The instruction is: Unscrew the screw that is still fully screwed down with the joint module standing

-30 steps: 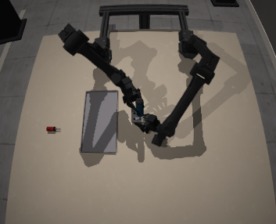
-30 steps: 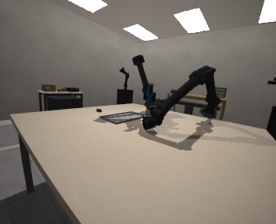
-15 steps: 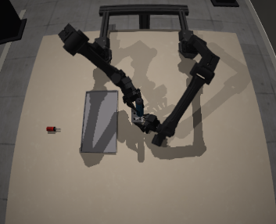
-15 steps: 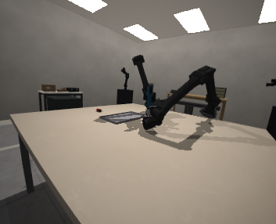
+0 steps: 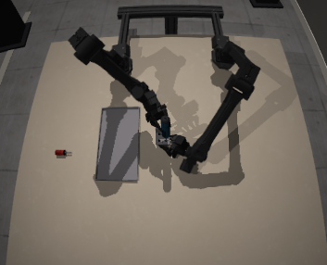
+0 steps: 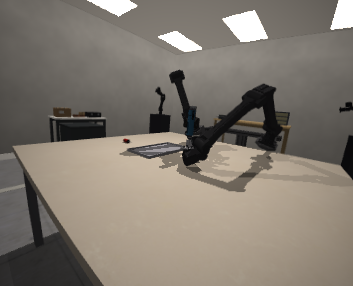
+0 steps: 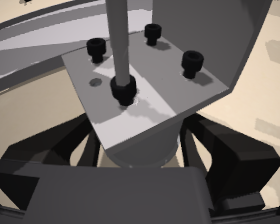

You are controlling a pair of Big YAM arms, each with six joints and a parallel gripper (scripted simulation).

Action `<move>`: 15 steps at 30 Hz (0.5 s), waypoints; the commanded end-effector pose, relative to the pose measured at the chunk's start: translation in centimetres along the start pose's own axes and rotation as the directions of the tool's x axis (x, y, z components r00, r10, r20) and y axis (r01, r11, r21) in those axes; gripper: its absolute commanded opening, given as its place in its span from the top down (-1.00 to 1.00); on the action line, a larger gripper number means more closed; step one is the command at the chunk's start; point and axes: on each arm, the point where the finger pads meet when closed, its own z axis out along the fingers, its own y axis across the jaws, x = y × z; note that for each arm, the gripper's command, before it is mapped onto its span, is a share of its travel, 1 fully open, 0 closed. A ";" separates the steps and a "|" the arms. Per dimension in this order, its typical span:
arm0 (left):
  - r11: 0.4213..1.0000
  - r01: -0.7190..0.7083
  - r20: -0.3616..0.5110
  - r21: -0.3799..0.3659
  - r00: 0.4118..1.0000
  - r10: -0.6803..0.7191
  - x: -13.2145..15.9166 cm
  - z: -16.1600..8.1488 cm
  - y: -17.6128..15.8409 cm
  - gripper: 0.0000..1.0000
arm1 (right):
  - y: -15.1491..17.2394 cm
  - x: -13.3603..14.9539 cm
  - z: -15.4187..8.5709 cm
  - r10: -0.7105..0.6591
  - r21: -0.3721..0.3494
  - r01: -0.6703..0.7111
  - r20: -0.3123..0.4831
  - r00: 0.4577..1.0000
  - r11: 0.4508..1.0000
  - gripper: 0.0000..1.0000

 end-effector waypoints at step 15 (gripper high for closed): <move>1.000 -0.026 -0.003 -0.015 1.000 0.026 -0.7 -0.4 1.0 -0.17 | 0.4 -2.5 0.6 -0.004 -0.005 0.004 0.039 0.999 1.000 0.17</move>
